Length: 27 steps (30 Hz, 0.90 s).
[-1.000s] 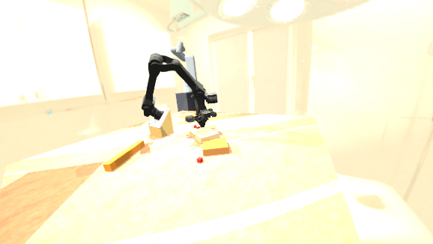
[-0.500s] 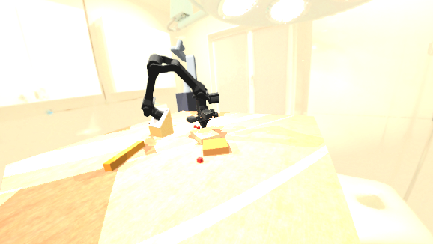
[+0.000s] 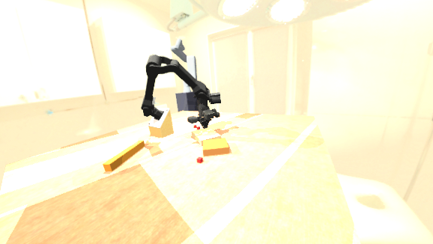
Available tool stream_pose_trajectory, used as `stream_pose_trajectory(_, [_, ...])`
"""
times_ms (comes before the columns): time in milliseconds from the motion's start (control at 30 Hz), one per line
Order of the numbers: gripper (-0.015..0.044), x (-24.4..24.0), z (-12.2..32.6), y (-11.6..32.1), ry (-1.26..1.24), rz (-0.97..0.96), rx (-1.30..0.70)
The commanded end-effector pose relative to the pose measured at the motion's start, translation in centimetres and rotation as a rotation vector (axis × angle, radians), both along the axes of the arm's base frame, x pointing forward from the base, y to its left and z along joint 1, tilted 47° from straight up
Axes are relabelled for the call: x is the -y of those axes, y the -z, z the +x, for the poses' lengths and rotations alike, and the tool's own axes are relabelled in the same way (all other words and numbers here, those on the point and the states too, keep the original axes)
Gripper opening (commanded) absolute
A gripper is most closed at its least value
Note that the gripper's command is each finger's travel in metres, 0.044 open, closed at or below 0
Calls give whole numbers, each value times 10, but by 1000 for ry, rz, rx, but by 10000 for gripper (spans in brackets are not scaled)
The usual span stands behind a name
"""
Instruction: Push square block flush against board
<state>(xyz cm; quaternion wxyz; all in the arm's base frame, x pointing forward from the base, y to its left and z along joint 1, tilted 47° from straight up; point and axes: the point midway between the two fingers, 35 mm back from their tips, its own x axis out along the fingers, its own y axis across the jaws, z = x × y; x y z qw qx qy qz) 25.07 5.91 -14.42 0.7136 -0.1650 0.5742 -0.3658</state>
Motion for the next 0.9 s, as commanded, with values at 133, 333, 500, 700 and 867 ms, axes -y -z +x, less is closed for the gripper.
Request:
stream_pose_trajectory(133, [0,3,13,-4,-2,-6,10])
stream_pose_trajectory(333, [0,5,19,-6,-2,-6,10])
stream_pose_trajectory(500, [0,6,24,-8,-2,-7,10])
stream_pose_trajectory(700, [0,7,30,-10,-2,-7,10])
stream_pose_trajectory(867, [0,8,35,-12,-2,-7,11])
